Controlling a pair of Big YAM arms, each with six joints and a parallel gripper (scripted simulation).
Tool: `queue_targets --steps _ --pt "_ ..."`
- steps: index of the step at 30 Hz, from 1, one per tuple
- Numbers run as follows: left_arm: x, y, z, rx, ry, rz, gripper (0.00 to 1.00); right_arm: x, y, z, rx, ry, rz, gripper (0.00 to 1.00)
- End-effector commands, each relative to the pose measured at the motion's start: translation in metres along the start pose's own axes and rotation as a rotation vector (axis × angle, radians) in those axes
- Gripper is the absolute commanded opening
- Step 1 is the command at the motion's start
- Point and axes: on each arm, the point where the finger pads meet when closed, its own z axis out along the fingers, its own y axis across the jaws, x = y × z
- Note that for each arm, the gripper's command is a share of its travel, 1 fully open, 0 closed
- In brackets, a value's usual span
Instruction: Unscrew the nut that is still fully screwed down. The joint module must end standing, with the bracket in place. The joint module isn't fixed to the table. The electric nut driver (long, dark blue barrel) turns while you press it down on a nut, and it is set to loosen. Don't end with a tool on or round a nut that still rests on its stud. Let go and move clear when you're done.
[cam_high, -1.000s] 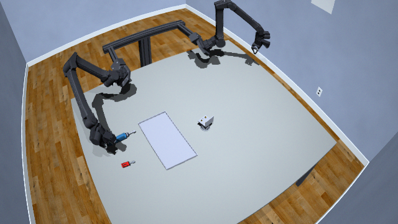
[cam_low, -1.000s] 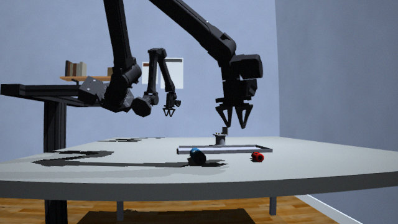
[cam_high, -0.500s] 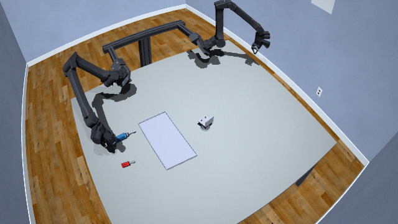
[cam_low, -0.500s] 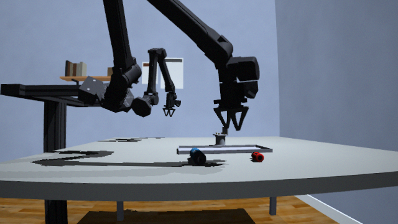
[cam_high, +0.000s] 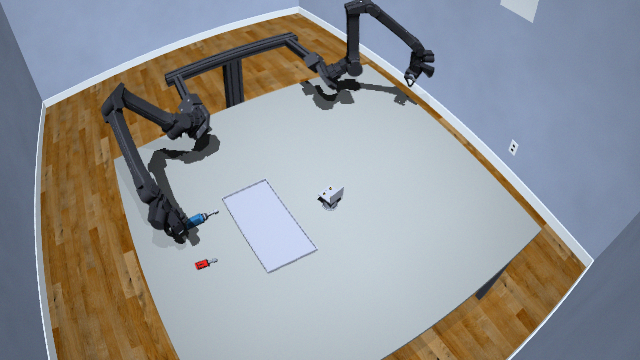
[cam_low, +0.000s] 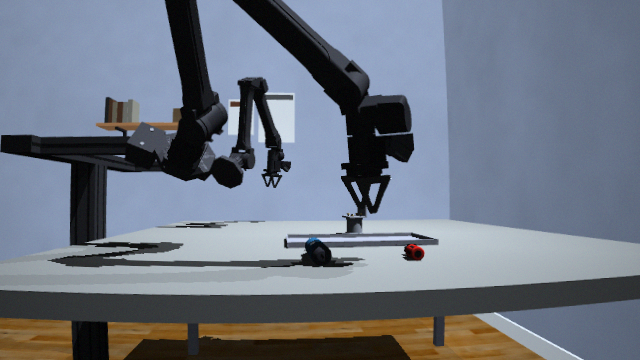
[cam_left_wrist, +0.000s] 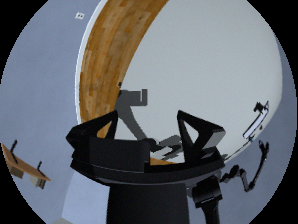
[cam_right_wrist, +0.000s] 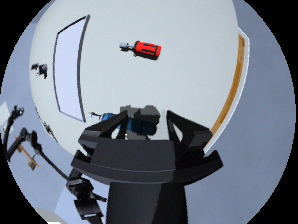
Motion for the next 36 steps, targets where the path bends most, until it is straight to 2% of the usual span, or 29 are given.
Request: queue_targets --steps 1,10,15,16,27,32,33,36 --pt "-0.010 0.008 -0.008 -0.019 -0.022 0.001 1.00 0.003 -0.009 -0.006 0.032 -0.017 0.105 0.65" --pt "-0.010 0.008 -0.008 -0.019 -0.022 0.001 1.00 0.012 -0.002 -0.002 0.043 -0.007 0.288 0.65" --pt "-0.010 0.008 -0.008 -0.019 -0.022 0.001 1.00 0.004 -0.012 -0.007 0.053 -0.025 0.298 0.65" --pt "-0.010 0.008 -0.008 -0.019 -0.022 0.001 1.00 0.013 -0.001 -0.002 0.044 -0.007 0.308 0.65" --pt "-0.010 0.008 -0.008 -0.019 -0.022 0.001 1.00 0.025 0.008 0.004 0.060 0.003 0.531 0.65" --pt "-0.010 0.008 -0.008 -0.019 -0.022 0.001 1.00 0.017 -0.002 0.000 0.069 -0.015 0.542 0.65" --pt "-0.010 0.008 -0.008 -0.019 -0.022 0.001 1.00 0.025 0.008 0.004 0.062 0.003 0.552 0.65" --pt "-0.010 0.008 -0.008 -0.019 -0.022 0.001 1.00 0.029 0.011 0.006 0.068 0.005 0.613 0.65"
